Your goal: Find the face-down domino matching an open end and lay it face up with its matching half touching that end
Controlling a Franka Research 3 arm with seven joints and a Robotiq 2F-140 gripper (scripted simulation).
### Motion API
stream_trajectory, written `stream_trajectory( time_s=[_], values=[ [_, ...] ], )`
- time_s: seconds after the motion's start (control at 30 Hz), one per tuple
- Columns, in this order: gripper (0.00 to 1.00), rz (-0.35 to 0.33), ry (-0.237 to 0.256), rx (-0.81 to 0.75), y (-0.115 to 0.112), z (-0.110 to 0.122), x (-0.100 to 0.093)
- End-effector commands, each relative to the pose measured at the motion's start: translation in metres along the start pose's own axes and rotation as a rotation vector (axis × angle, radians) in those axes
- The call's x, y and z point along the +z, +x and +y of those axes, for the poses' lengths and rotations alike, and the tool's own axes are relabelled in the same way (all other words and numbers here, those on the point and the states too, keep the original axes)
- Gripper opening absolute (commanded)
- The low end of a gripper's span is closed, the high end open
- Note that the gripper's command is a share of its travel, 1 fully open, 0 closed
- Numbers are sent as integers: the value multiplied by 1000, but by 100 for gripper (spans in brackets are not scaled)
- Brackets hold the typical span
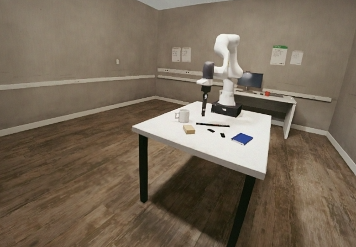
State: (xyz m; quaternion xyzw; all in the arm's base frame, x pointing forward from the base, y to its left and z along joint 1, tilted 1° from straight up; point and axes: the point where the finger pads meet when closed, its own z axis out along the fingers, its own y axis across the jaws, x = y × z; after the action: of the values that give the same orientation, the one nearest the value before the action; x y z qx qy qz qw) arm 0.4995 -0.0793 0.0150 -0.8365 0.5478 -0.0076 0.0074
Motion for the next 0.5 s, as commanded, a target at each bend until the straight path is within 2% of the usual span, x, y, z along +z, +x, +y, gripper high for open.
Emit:
stream_trajectory(
  time_s=[0.0, 0.47],
  values=[
    [34, -12, -14, -14, -3, 5, -9],
    [34, -12, -14, -14, -3, 5, -39]
  ],
)
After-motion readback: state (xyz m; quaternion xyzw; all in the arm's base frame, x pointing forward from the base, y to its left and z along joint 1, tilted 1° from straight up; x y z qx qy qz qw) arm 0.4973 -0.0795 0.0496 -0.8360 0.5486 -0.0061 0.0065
